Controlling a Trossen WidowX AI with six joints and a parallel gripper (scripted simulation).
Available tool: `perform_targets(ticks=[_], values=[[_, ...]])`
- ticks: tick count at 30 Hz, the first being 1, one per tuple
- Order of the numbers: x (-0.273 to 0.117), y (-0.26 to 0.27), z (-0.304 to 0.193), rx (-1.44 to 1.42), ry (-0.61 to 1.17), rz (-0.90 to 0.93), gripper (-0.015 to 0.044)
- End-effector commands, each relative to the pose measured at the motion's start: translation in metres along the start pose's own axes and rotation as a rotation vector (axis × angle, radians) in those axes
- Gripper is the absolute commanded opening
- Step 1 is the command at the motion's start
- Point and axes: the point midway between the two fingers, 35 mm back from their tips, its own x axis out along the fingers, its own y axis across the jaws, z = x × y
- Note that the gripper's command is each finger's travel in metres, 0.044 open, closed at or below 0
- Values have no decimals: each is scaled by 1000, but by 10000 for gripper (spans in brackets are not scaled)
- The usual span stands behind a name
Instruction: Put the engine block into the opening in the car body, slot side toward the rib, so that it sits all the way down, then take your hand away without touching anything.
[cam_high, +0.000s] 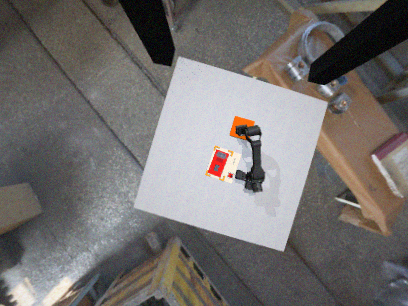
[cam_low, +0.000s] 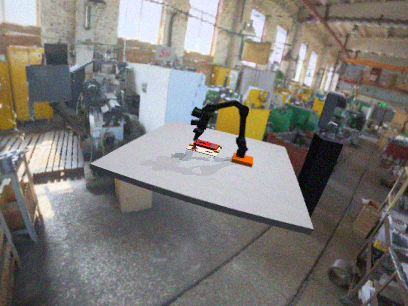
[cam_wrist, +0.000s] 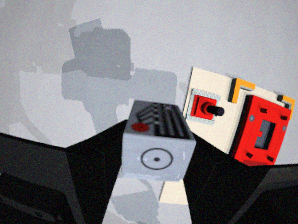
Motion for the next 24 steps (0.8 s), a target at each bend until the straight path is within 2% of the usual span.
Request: perform_targets(ticks=[1,12,24], values=[[0,0,-4,4,-99,-2,0],[3,0,-17,10,-448,-1,0],[32,1,-25,10,-453,0,0]])
